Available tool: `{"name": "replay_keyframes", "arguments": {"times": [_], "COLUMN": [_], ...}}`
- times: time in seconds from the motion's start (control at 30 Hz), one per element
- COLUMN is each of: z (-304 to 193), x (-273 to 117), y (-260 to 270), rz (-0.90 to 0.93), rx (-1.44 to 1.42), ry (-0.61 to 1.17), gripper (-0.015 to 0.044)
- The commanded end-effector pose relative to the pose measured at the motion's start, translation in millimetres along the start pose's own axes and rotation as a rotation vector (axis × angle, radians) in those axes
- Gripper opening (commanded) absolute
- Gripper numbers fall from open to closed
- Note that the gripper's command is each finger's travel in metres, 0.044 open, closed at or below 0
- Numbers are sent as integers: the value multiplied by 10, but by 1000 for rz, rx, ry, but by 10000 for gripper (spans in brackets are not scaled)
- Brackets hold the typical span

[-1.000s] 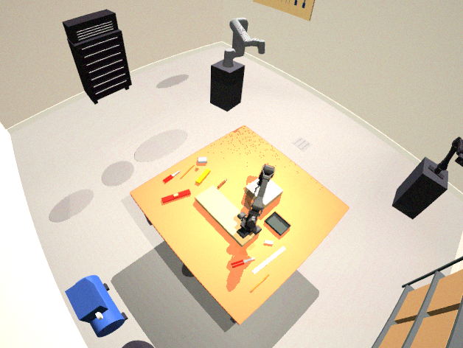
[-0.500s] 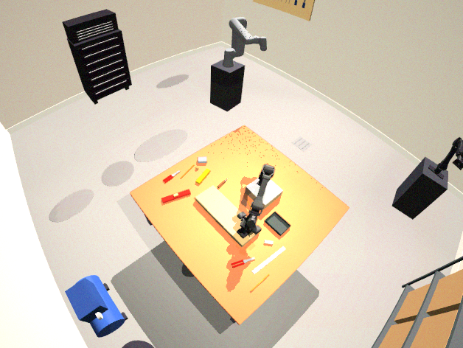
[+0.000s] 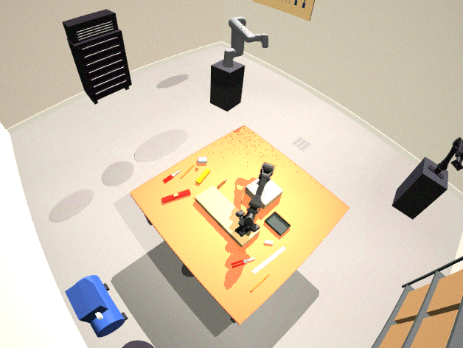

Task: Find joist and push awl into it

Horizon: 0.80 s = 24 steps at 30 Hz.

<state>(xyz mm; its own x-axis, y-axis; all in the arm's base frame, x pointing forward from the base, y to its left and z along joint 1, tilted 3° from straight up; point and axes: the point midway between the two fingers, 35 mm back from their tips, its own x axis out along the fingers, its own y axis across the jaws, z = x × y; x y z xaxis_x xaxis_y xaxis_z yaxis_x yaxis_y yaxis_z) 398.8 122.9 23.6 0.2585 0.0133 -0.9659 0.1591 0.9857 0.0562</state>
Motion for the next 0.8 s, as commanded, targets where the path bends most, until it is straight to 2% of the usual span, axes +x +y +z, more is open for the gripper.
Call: {"name": "replay_keyframes", "arguments": {"times": [0.0, 0.77], "z": [1, 1], "x": [6, 6], "y": [-108, -448], "rz": [-7, -9], "rx": [2, 2], "ry": [1, 1], "gripper": [0, 0]}}
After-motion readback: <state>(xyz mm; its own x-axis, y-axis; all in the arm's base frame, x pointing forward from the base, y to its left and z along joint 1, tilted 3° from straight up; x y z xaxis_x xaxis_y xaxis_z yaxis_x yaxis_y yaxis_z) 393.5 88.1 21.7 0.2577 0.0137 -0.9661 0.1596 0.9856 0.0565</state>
